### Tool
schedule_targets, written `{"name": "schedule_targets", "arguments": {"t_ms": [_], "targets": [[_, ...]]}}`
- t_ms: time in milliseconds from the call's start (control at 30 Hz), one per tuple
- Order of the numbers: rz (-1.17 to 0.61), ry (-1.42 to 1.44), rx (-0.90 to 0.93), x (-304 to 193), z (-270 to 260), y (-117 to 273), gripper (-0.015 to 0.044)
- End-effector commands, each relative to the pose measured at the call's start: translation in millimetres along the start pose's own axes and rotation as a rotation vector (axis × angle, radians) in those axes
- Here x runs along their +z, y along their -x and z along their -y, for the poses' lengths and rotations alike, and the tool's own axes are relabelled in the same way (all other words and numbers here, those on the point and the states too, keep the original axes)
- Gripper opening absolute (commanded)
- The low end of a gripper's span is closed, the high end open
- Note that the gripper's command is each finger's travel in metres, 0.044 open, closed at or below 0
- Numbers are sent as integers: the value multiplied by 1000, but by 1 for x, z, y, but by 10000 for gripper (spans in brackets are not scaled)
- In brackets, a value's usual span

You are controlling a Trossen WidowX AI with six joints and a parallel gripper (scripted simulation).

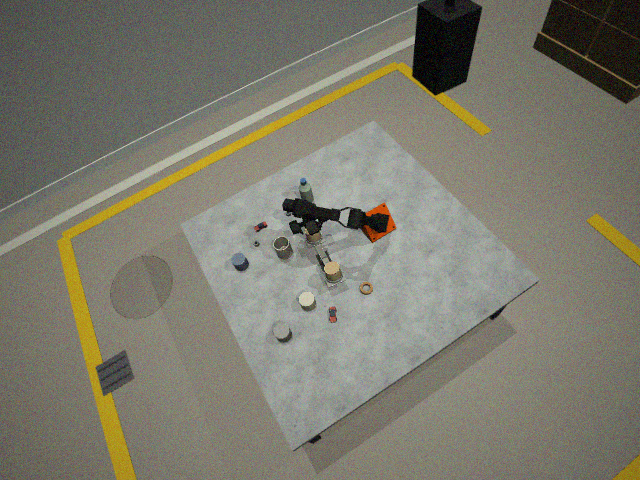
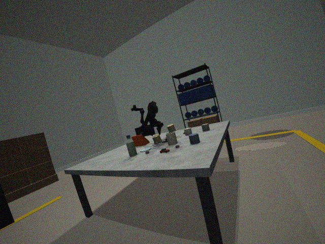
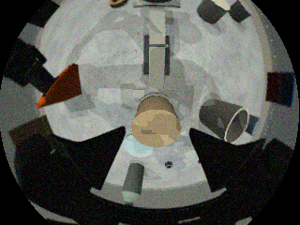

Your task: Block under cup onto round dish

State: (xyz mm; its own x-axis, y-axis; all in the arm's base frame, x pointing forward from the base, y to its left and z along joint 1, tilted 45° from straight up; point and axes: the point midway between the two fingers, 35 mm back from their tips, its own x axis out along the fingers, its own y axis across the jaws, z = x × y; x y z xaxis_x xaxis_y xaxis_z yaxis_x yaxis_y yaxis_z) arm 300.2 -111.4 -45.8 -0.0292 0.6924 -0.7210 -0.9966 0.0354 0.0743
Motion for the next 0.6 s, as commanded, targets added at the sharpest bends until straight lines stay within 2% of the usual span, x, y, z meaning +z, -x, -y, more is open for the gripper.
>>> {"name": "schedule_targets", "arguments": {"t_ms": [0, 567], "targets": [[5, -6, 0, 0, -1, -8, 440], [7, -6, 0, 1, -1, -36, 440]]}}
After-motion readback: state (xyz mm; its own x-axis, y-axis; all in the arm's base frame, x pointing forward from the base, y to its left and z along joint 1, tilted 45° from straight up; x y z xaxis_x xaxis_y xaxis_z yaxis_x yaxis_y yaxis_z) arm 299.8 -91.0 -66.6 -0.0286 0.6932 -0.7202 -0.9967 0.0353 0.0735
